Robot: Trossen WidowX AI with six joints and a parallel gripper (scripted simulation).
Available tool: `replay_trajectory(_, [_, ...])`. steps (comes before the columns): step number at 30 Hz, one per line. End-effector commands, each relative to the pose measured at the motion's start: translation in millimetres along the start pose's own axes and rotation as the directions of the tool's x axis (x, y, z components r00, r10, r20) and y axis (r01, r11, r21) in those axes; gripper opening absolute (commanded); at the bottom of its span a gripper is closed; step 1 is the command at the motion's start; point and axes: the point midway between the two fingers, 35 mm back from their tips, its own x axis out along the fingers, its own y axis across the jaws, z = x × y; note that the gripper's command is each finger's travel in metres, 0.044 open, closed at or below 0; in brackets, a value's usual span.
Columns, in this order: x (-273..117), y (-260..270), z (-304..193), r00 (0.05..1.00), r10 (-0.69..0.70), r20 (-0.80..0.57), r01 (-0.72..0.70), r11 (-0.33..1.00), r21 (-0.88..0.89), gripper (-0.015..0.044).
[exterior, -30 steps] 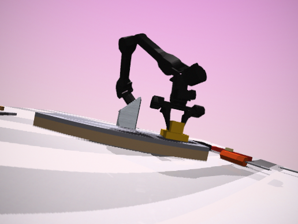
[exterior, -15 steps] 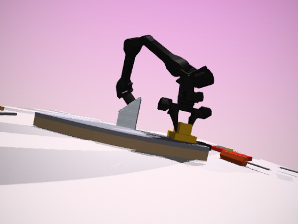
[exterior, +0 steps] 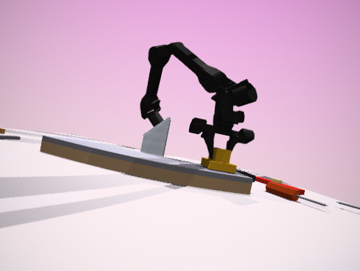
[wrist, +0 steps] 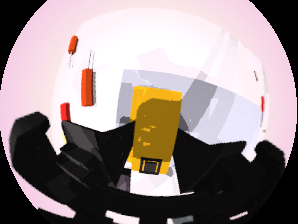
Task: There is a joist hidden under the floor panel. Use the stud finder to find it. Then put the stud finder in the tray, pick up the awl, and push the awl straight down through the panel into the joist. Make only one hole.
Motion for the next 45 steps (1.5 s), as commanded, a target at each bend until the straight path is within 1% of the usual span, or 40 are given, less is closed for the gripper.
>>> replay_trajectory(1, [0.8,-11.3,0.1,1.000,-0.001,-0.004,0.001,1.000,-0.001,0.0000])
replay_trajectory(45, [2.2,-110.6,0.0,1.000,-0.007,-0.006,0.007,1.000,-0.005,0.0000])
